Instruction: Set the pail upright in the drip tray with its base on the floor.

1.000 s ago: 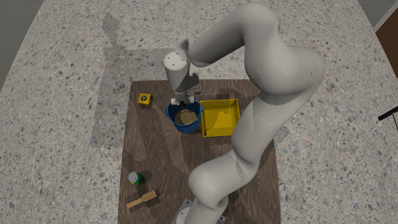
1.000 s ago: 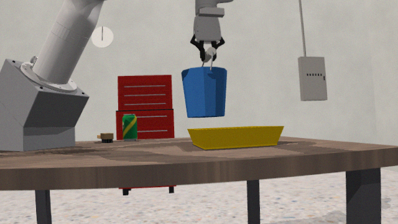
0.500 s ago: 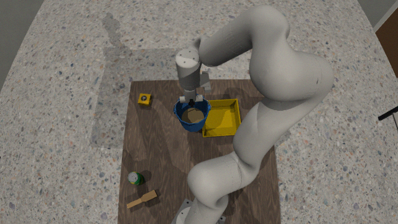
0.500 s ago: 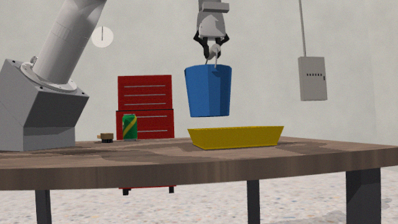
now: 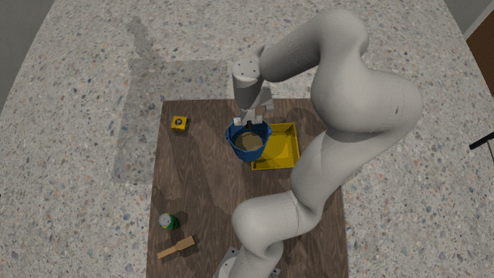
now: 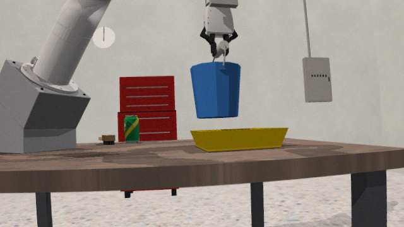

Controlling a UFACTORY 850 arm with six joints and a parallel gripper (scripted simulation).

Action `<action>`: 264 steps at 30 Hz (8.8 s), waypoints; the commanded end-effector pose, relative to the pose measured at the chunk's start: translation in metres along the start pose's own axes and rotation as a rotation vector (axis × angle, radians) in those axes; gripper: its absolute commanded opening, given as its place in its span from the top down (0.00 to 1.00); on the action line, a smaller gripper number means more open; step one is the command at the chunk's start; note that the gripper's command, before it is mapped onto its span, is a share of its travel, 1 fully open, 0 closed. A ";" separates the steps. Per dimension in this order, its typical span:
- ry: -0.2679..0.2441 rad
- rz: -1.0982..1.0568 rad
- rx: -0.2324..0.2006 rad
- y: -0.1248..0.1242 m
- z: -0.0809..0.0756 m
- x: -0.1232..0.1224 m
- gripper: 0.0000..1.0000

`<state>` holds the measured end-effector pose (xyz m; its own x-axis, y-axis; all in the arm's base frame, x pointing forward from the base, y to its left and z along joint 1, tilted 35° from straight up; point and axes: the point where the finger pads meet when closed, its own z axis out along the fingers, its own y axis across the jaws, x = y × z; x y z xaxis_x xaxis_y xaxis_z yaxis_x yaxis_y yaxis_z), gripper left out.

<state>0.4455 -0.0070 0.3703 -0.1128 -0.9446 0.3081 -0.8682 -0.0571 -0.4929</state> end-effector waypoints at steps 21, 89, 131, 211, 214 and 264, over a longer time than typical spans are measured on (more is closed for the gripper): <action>-0.001 0.000 0.001 -0.008 -0.001 0.056 1.00; -0.001 0.000 0.001 -0.015 -0.001 0.121 1.00; -0.001 0.000 0.001 -0.015 -0.001 0.121 1.00; -0.001 0.000 0.001 -0.016 0.043 0.121 1.00; -0.001 0.000 0.001 -0.016 0.047 0.121 1.00; -0.001 0.000 0.001 -0.016 0.083 0.121 1.00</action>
<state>0.4845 -0.1470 0.3471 -0.1119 -0.9452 0.3067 -0.8689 -0.0568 -0.4918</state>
